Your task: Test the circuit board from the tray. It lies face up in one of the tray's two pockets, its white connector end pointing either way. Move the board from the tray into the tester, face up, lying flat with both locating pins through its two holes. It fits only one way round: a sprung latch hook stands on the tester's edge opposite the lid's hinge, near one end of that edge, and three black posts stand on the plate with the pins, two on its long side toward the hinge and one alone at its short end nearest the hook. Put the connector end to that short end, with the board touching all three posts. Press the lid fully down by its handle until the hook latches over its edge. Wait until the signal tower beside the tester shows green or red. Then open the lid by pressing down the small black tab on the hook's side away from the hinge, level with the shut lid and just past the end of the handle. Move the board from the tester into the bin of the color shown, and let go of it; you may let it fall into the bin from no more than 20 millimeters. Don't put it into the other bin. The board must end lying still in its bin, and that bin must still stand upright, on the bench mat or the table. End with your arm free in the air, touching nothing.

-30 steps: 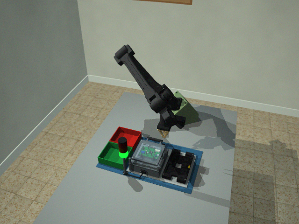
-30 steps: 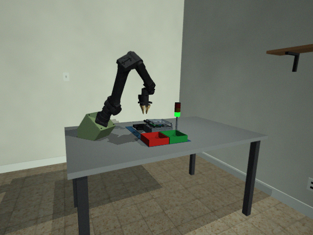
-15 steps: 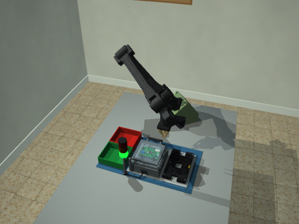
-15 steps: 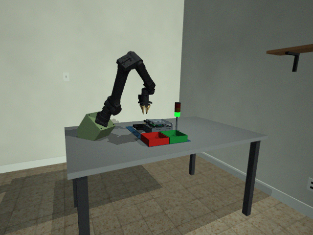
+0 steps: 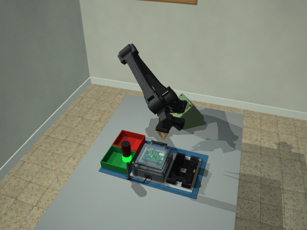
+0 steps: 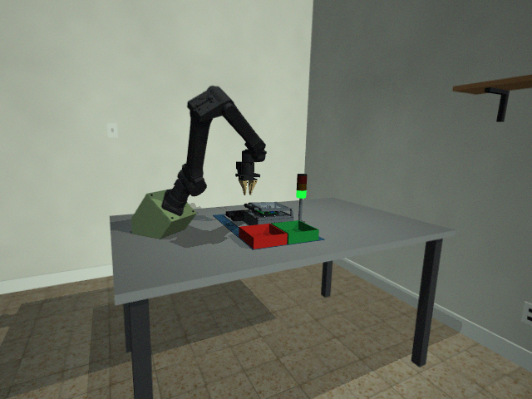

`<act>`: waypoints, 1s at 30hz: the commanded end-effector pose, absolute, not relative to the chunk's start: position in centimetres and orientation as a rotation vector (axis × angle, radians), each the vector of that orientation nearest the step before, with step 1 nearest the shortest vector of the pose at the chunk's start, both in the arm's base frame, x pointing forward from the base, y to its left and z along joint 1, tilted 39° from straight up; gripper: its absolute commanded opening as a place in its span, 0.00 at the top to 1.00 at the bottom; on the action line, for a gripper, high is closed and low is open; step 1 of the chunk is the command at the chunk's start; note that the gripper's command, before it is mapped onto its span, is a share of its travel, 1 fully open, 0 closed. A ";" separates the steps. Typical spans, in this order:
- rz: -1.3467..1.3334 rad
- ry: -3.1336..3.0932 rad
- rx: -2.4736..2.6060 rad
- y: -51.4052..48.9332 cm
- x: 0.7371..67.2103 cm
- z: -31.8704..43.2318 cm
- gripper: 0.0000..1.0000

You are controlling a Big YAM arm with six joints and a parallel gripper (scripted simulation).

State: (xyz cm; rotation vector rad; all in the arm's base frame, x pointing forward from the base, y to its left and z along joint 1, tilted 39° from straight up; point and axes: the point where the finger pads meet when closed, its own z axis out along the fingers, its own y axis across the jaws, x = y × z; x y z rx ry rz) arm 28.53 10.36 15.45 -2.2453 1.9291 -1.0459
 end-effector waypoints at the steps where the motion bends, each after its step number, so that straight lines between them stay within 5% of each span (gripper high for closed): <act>1: -1.043 1.914 -2.257 8.8 28.3 16.7 0.74; 30: -1.045 1.914 -2.260 7.3 29.4 15.5 0.74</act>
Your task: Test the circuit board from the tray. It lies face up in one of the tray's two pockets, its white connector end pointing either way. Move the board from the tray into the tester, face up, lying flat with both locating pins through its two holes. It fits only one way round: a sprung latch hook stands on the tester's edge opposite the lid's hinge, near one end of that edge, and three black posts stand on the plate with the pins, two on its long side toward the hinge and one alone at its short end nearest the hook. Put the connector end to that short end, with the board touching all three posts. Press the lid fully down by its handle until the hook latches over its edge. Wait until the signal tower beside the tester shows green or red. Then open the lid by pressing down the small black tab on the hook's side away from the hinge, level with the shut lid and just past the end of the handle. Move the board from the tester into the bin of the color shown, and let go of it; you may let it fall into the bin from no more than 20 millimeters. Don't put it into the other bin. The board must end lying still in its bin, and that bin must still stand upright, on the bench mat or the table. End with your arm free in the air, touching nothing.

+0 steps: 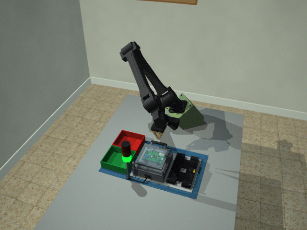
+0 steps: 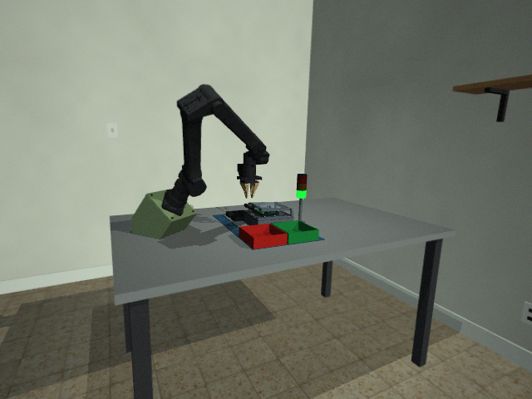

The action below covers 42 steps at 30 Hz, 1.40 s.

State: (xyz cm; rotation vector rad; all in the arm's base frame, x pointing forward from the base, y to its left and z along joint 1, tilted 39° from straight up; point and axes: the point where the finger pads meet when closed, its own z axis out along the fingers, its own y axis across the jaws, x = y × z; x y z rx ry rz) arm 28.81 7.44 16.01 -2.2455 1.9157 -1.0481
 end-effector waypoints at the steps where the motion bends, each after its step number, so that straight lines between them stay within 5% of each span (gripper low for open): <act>1: -1.045 1.914 -2.260 7.3 29.4 15.4 0.74; 42: -1.045 1.914 -2.260 6.6 30.1 14.0 0.74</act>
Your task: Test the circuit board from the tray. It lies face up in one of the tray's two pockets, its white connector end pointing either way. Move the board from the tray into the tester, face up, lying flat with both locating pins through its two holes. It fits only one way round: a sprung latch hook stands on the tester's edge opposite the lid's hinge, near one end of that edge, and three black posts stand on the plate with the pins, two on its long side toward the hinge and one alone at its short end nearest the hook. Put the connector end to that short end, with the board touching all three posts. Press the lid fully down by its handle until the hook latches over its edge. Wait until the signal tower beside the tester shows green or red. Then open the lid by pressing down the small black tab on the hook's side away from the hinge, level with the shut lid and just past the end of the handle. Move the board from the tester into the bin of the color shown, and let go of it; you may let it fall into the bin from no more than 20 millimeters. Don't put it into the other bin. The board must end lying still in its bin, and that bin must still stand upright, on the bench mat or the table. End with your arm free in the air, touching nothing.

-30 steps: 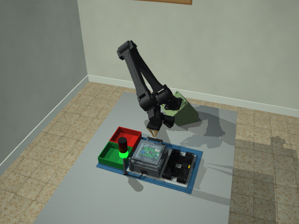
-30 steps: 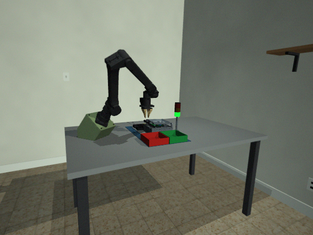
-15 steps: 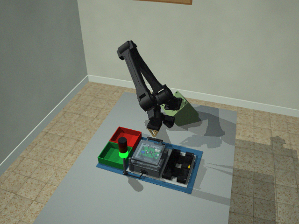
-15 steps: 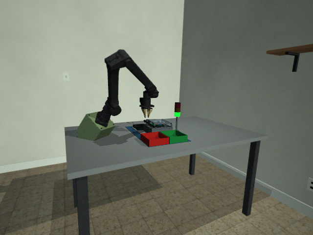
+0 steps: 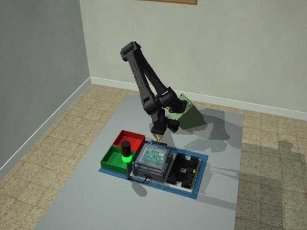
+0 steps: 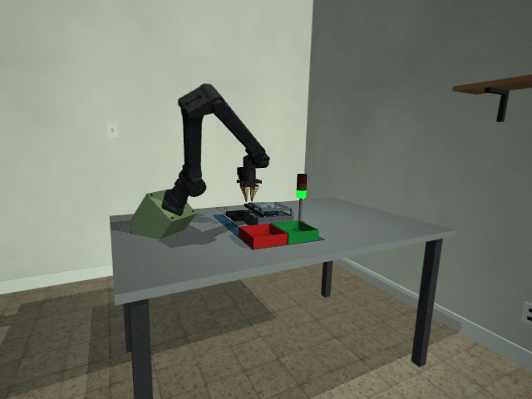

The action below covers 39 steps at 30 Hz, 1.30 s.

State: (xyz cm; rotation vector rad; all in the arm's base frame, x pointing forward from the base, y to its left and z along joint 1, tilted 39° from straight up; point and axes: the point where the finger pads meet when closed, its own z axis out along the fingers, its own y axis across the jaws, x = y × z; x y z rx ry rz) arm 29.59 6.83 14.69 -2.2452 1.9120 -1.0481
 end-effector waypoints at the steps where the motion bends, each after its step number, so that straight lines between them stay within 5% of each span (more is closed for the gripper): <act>1: -1.045 1.914 -2.260 6.5 30.2 13.9 0.74; 39: -1.045 1.914 -2.261 5.8 30.9 12.5 0.74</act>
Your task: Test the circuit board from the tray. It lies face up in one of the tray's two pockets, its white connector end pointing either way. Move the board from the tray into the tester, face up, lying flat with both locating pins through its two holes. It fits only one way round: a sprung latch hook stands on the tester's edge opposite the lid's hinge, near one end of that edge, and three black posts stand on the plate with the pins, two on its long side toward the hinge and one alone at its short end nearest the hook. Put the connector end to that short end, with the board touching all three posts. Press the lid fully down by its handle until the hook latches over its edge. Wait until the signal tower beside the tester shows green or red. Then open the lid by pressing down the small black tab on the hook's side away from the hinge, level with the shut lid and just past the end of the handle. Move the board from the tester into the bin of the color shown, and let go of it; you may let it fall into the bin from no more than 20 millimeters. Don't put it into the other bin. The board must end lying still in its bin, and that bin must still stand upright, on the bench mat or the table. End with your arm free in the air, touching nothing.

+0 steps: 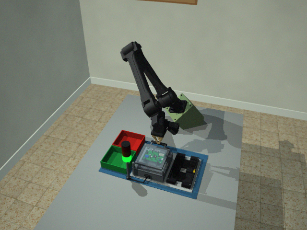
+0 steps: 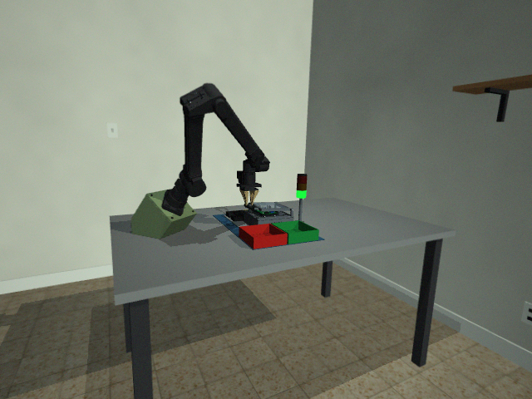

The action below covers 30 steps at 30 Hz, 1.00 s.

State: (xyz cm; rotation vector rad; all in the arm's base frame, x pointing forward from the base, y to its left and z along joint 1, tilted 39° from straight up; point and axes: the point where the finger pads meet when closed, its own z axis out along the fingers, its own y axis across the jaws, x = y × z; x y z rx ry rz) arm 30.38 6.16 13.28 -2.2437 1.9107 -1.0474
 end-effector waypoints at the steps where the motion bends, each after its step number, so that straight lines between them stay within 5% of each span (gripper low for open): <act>1: -1.045 1.914 -2.261 5.8 30.9 12.5 0.74; 30: -1.048 1.913 -2.255 5.3 31.9 11.6 0.74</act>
